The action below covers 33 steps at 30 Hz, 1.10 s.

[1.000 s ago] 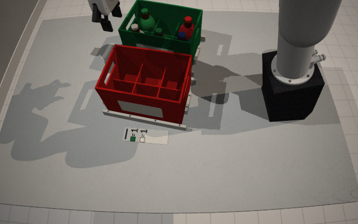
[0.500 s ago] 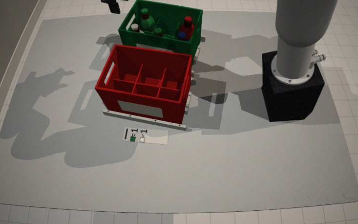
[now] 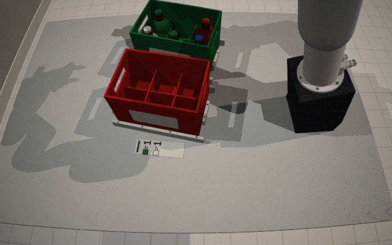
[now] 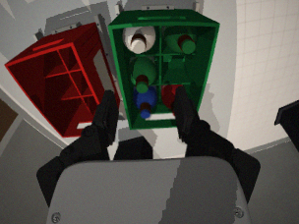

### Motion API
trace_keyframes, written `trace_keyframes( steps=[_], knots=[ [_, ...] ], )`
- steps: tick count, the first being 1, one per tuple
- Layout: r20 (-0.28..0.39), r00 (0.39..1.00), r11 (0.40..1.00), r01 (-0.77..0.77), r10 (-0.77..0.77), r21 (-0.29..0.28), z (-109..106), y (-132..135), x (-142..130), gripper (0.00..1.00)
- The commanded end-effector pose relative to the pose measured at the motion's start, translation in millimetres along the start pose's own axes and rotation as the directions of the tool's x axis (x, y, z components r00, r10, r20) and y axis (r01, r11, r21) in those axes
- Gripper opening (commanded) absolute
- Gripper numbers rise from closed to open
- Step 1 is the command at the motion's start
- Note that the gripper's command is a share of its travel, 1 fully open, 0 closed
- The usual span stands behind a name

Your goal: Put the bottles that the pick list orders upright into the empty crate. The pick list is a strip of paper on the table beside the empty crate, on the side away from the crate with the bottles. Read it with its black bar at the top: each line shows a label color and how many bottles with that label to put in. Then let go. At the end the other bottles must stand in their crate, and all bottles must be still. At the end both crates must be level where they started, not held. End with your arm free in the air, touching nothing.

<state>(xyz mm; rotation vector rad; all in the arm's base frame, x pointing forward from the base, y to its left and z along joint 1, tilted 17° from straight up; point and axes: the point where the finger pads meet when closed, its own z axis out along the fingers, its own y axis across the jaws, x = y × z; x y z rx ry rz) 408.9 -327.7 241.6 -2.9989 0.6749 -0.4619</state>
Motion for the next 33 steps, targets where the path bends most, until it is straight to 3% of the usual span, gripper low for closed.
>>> trace_keyframes(
  steps=[1,4,33],
  knots=[
    [-0.003,1.0,1.0,0.003,-0.003,0.002,-5.2,17.9,2.9,0.65],
    [-0.003,1.0,1.0,0.003,-0.003,0.002,-7.5,29.4,3.3,0.65],
    [-0.003,1.0,1.0,0.003,-0.003,0.002,-7.5,29.3,3.4,0.65]
  ],
)
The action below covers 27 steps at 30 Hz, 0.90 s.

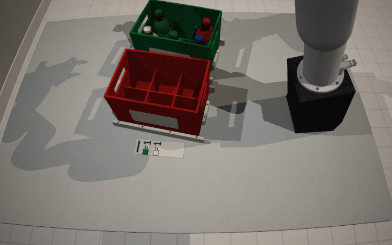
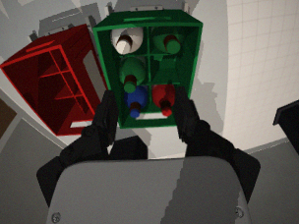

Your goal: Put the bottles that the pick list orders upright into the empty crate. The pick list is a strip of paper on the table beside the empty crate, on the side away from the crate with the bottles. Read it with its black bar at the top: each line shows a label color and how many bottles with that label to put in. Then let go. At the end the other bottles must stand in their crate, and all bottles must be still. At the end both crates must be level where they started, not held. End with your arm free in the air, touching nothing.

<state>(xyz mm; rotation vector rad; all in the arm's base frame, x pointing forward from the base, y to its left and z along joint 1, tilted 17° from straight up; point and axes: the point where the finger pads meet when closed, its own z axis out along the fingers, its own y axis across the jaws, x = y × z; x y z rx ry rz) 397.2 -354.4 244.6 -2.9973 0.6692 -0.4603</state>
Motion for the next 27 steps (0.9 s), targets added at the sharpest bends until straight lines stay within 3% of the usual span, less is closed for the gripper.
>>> trace_keyframes(
  steps=[1,27],
  knots=[
    [-0.005,1.0,1.0,0.0,0.0,-0.002,-2.0,0.6,1.4,0.65],
    [-0.005,0.999,0.999,0.033,-0.033,-0.002,1.4,-0.6,-2.1,0.65]
  ],
)
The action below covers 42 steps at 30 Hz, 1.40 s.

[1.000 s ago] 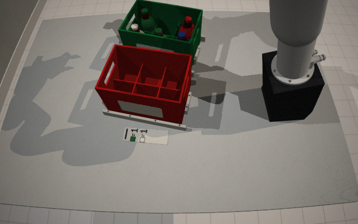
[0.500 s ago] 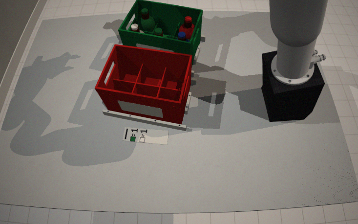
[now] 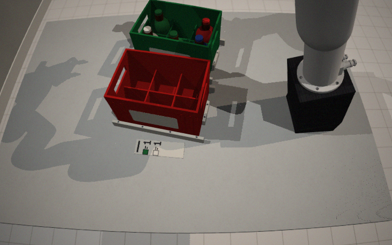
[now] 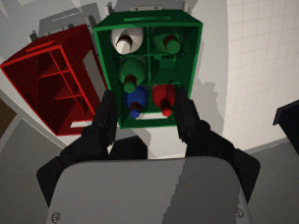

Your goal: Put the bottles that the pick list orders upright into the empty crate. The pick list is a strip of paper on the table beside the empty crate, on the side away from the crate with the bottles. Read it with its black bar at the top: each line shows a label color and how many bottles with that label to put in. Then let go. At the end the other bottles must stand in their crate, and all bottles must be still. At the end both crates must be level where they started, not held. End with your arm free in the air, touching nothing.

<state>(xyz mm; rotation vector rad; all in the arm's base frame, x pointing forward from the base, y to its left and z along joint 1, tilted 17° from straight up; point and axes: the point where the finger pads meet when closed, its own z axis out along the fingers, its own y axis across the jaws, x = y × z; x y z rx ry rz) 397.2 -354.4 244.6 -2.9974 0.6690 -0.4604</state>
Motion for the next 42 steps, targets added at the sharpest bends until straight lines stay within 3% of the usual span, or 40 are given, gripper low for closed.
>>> trace_keyframes(
  steps=[1,6,13,21,23,24,28,31,42],
  knots=[
    [-0.005,0.998,0.998,0.066,-0.066,-0.002,4.8,-1.9,-5.5,0.65],
    [-0.004,0.986,0.986,0.165,-0.165,-0.002,15.0,-5.9,-15.7,0.65],
    [-0.003,0.926,0.926,0.377,-0.377,-0.003,38.9,-15.3,-39.7,0.65],
    [0.002,0.817,0.817,0.576,-0.576,-0.003,66.2,-25.9,-67.1,0.65],
    [0.002,0.817,0.817,0.576,-0.576,-0.003,66.2,-25.9,-67.1,0.65],
    [-0.002,0.767,0.767,0.641,-0.641,-0.004,69.6,-27.2,-70.6,0.65],
    [-0.002,0.707,0.707,0.707,-0.707,-0.004,83.3,-32.5,-84.3,0.65],
    [-0.002,0.707,0.707,0.707,-0.707,-0.004,93.3,-36.4,-94.3,0.65],
    [-0.002,0.707,0.707,0.707,-0.707,-0.004,93.2,-36.4,-94.3,0.65]
  ],
)
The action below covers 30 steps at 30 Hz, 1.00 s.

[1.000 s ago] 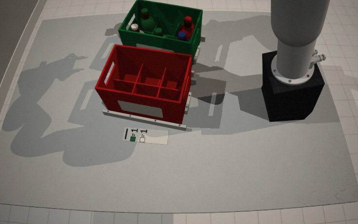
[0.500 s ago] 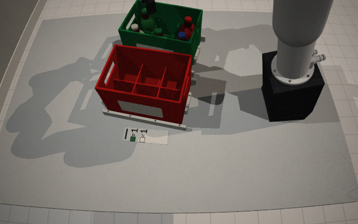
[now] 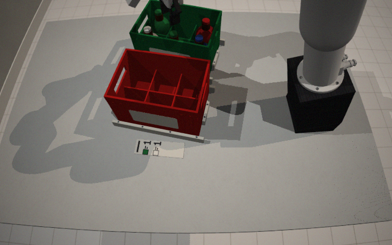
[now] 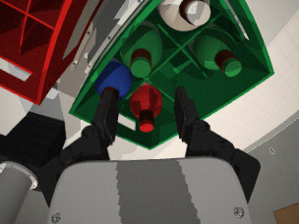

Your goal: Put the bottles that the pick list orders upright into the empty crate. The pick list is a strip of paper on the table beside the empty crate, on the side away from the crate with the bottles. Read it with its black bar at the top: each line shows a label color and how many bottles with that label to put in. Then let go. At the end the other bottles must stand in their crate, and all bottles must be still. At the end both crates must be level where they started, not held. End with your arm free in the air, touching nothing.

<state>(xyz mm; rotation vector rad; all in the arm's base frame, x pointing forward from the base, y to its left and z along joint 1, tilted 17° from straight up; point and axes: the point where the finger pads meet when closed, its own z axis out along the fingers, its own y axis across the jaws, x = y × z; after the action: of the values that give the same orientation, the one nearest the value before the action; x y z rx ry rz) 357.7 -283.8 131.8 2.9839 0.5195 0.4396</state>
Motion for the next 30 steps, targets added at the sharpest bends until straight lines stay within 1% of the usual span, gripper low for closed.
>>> trace_keyframes(
  steps=[1,30],
  knots=[
    [-0.003,1.0,1.0,0.001,-0.001,-0.003,-0.8,0.8,0.5,0.65],
    [-0.003,1.0,1.0,0.001,-0.001,-0.002,33.9,0.8,0.5,0.65]
  ],
)
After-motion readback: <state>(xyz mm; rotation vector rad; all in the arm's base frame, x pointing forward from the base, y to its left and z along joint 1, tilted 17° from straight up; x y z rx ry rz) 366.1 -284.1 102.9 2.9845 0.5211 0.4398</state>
